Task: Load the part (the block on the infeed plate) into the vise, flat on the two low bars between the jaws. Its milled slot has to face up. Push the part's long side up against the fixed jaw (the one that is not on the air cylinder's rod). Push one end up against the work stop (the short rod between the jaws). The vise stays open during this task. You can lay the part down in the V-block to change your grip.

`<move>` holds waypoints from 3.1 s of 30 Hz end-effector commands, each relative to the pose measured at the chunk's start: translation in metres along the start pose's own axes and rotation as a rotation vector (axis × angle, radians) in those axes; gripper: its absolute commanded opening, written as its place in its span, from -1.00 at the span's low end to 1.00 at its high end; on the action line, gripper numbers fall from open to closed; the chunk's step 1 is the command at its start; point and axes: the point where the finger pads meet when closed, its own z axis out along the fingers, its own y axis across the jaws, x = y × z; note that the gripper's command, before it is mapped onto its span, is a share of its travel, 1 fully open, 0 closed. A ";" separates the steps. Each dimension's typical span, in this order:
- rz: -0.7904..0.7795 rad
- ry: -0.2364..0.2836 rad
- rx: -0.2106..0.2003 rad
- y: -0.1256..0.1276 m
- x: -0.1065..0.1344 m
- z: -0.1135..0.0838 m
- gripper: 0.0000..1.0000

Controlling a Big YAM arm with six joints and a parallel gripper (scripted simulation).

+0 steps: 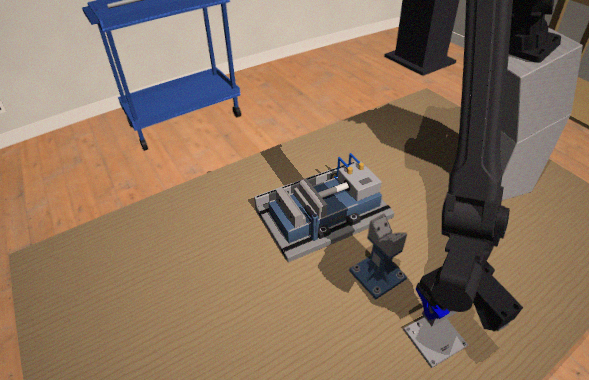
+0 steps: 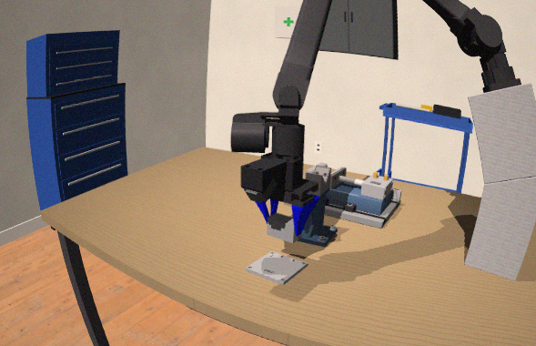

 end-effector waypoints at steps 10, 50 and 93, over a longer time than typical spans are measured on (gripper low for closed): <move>-0.004 -0.013 0.016 -0.002 -0.011 -0.070 -1.00; -0.003 -0.015 0.018 -0.001 -0.010 -0.158 -1.00; -0.005 -0.014 0.016 0.000 -0.010 -0.159 -1.00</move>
